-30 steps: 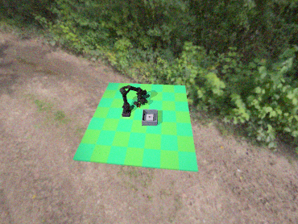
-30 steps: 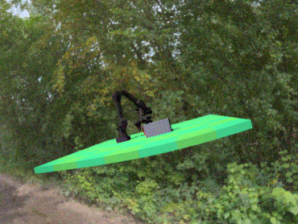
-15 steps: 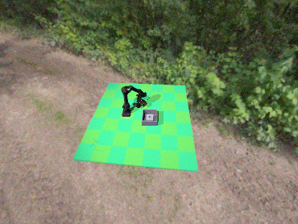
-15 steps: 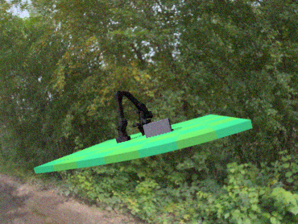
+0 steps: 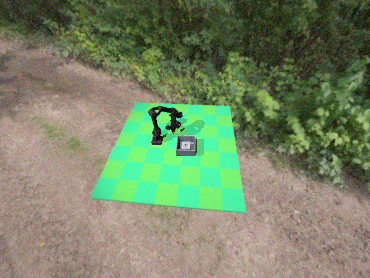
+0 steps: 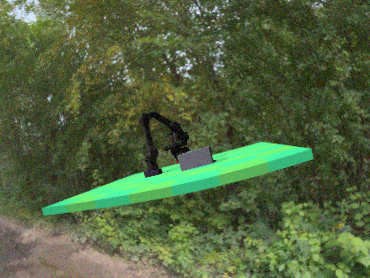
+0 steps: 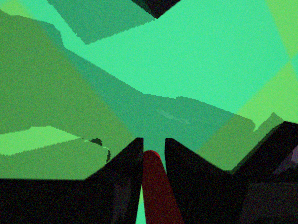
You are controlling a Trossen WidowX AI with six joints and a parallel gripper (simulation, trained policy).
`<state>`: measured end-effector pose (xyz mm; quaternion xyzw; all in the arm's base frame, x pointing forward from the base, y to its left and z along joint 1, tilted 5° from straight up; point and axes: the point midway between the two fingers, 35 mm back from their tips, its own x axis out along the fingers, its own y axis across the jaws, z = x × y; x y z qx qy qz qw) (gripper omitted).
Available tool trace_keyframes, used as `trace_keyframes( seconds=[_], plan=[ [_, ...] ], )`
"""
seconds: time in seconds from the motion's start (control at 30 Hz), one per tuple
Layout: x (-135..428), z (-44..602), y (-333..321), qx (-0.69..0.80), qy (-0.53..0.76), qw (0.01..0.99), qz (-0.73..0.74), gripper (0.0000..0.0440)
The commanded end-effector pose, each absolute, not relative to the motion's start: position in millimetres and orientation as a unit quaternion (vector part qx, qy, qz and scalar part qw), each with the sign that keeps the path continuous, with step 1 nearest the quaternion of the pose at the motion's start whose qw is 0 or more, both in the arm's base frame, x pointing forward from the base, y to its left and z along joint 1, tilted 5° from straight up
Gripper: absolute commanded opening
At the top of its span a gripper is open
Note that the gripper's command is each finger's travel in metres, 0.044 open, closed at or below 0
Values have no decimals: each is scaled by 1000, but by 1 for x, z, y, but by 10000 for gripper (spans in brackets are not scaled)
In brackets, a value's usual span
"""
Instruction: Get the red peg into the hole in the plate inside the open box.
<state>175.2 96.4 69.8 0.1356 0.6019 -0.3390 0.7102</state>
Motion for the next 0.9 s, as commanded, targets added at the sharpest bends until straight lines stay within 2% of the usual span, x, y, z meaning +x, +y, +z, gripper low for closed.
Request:
trace_keyframes(
  seconds=[0.0,0.3,0.87],
  plan=[
    [181,89,93,141,588,722,-335,0],
    [199,129,77,173,548,737,-355,0],
    [249,157,27,251,474,735,-414,0]
  ],
)
